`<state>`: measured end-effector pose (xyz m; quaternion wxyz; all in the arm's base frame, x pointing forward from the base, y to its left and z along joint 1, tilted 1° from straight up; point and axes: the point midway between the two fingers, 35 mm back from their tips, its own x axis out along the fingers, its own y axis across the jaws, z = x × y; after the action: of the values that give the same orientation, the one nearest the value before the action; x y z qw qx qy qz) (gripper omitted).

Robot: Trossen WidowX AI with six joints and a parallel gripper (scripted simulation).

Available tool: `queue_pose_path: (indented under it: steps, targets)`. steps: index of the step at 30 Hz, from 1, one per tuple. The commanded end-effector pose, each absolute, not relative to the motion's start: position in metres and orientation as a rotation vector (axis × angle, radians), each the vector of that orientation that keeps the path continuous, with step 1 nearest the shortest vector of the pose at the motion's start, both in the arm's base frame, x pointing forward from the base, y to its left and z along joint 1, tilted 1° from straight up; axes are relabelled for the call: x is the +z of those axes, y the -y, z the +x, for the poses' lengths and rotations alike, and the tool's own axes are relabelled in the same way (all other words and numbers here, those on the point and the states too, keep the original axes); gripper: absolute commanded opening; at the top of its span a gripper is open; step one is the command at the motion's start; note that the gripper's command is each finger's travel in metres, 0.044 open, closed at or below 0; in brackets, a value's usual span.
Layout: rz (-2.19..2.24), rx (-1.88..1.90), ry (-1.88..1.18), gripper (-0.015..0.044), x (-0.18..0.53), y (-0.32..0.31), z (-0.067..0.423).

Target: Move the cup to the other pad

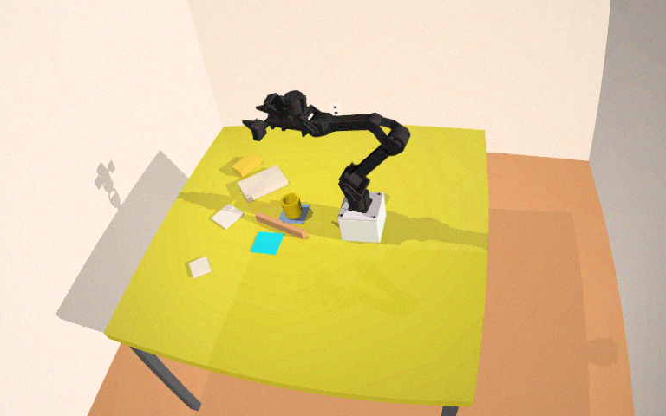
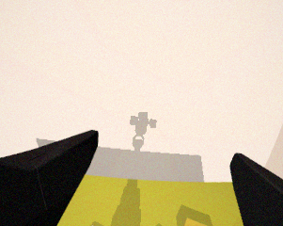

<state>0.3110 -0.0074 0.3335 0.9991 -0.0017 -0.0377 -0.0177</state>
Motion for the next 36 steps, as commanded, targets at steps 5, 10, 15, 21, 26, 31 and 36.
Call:
queue_pose_path:
  steps: [5,10,15,21,26,31,36]
  targets:
    - [0.185,-0.068,-0.172,0.0269,0.272,0.011,0.329]
    - [0.536,-0.231,-0.602,0.0166,0.167,0.012,0.329]
    - [0.857,-0.544,-0.971,0.0166,0.088,0.015,0.306]
    - [1.095,-1.009,-1.260,0.0166,0.033,0.013,0.258]
    - [1.111,-1.060,-1.281,0.0166,0.029,0.011,0.250]
    - [1.111,-1.060,-1.281,0.0166,0.029,0.009,0.249]
    - [1.111,-1.060,-1.281,0.0166,0.027,0.008,0.248]
